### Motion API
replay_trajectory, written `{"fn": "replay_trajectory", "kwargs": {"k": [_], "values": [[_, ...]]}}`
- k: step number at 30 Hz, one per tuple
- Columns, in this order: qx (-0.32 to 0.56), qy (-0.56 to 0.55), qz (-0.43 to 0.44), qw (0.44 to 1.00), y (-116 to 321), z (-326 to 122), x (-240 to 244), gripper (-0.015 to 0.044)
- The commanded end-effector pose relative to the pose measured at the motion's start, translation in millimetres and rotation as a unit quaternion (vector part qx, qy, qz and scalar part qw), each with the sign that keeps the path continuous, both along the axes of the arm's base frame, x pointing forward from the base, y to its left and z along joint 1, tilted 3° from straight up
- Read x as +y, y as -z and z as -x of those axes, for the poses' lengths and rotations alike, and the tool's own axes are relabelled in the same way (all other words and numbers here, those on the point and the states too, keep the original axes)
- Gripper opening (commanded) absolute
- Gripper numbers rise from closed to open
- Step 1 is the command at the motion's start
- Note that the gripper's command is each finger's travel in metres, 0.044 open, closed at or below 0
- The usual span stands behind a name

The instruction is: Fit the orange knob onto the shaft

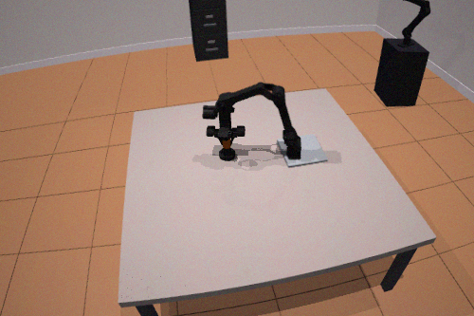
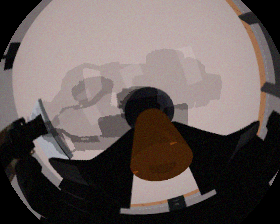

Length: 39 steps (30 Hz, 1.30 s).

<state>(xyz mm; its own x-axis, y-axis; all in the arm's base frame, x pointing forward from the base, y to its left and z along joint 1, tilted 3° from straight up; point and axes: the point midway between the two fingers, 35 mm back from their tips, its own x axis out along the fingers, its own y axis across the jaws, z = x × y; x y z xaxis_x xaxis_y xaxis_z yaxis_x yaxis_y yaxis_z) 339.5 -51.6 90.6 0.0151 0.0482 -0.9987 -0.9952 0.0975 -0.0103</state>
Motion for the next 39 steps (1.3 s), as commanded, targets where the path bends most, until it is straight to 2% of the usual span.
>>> {"fn": "replay_trajectory", "kwargs": {"k": [1, 7, 13, 17, 39], "values": [[0.010, 0.236, -0.001, 0.972, 0.2, 0.4, -1.0, 0.0000], [0.019, 0.433, -0.004, 0.901, -1.9, 0.1, -0.9, 0.0000], [0.027, 0.611, -0.007, 0.791, -4.7, -0.4, -0.9, 0.0000], [0.030, 0.675, -0.009, 0.738, -6.1, -0.8, -0.8, 0.0000], [0.030, 0.677, -0.009, 0.735, -0.1, -0.7, -1.0, 0.0000]]}}
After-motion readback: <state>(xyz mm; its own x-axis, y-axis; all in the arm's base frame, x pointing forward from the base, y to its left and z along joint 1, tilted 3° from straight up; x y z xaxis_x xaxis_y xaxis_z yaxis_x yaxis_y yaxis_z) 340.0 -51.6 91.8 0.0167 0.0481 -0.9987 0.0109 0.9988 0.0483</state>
